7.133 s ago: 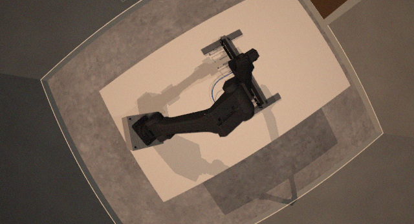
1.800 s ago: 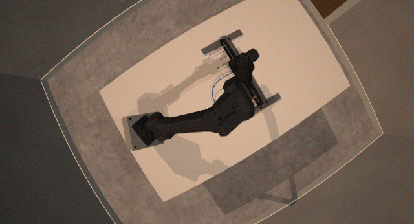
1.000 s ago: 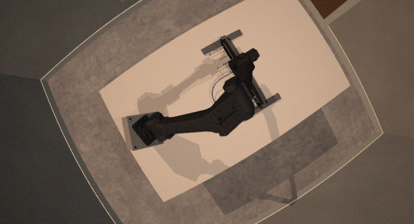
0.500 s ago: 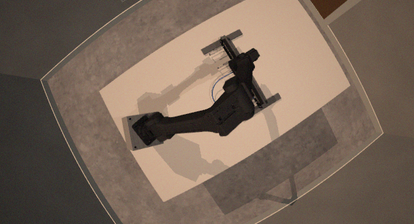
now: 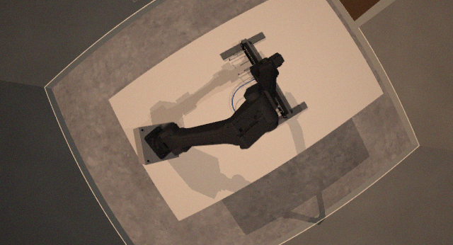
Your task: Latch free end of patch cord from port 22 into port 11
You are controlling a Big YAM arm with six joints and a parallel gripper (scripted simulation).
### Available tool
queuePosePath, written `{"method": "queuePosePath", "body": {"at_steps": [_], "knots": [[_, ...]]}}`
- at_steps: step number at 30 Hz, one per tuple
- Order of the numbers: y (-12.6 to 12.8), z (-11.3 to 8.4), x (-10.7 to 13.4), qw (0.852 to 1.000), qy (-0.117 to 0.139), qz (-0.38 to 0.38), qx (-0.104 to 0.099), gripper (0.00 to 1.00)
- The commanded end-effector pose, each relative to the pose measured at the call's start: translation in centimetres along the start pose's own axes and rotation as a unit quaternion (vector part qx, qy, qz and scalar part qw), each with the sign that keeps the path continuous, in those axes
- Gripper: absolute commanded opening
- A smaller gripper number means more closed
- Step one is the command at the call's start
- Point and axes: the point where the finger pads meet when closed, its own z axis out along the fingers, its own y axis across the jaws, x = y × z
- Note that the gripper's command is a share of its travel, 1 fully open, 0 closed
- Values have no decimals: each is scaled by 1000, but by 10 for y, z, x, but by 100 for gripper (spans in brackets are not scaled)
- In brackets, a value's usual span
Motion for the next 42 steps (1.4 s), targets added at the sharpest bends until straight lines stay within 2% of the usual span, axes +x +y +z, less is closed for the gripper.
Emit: {"method": "queuePosePath", "body": {"at_steps": [1, 42], "knots": [[-5, -24, -70, 997, -70, 28, -4, 0], [-5, -30, -80, 996, -81, 30, -4, 0]]}}
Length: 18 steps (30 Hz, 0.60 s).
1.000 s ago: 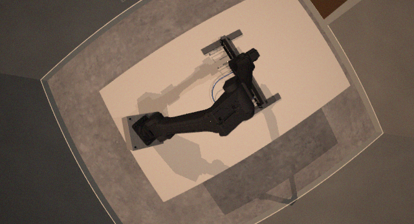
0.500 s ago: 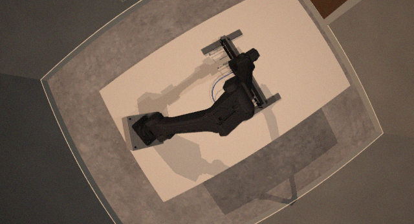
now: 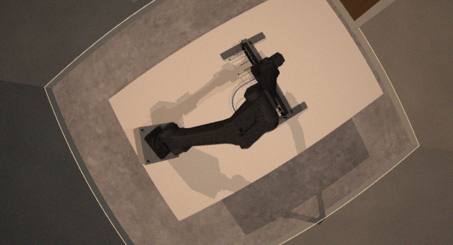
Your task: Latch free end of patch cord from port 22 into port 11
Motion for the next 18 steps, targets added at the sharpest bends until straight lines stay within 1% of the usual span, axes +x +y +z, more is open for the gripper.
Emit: {"method": "queuePosePath", "body": {"at_steps": [1, 7, 18], "knots": [[-5, -30, -76, 996, -80, 29, -4, 0], [-6, -36, -78, 996, -85, 31, -5, 0], [-7, -40, -80, 996, -88, 32, -5, 0]]}}
